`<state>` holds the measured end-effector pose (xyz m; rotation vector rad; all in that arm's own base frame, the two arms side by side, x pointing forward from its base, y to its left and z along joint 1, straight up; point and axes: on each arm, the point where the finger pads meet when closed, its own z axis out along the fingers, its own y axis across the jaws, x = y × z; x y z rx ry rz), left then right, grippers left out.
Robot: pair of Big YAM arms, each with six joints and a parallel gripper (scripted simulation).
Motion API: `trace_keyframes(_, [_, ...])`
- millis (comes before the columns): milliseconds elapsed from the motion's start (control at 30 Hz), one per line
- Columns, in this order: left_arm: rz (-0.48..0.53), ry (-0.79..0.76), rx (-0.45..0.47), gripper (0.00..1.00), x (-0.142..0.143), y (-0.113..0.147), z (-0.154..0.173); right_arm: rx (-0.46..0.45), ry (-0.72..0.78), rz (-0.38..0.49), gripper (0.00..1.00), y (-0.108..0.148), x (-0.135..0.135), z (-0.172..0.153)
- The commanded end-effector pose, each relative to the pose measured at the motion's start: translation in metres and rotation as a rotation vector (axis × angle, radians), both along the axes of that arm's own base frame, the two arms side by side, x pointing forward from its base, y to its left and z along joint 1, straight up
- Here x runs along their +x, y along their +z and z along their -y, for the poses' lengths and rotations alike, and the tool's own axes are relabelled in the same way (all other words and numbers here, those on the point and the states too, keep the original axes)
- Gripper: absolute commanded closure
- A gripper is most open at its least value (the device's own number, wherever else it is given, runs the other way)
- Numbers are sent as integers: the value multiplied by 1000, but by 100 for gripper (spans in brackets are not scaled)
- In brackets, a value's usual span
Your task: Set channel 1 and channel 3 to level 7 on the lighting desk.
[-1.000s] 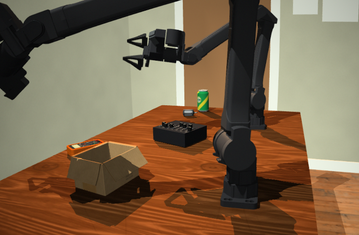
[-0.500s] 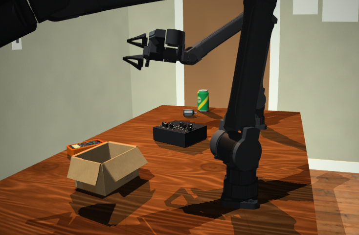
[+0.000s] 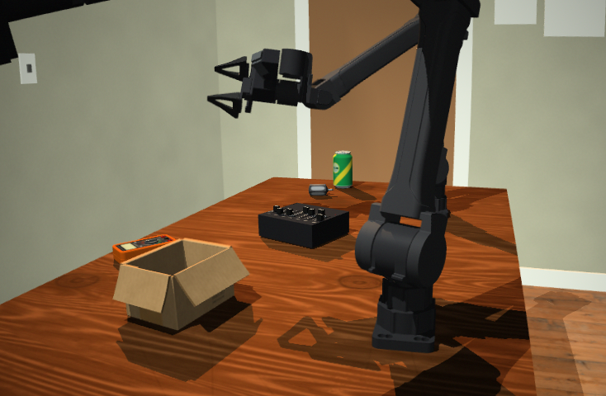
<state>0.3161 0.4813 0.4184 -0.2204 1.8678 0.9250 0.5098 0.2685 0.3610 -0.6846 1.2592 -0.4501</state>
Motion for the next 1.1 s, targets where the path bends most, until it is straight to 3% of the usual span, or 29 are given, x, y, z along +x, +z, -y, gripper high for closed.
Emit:
trace_keyframes(0, [122, 130, -40, 0, -43, 18, -16, 23, 0, 35, 0, 22, 3, -2])
trace_keyframes(367, [361, 516, -44, 0, -189, 56, -45, 23, 0, 35, 0, 22, 3, -2])
trace_keyframes(467, [369, 548, -65, 0, -198, 45, -55, 23, 0, 35, 0, 22, 3, -2])
trace_keyframes(533, [417, 592, -35, 0, -220, 64, -45, 23, 0, 35, 0, 22, 3, -2])
trace_keyframes(800, [534, 739, -8, 0, -281, 79, -40, 23, 0, 35, 0, 22, 3, -2])
trace_keyframes(1067, [574, 809, -20, 0, -307, 72, -44, 23, 0, 35, 0, 22, 3, -2])
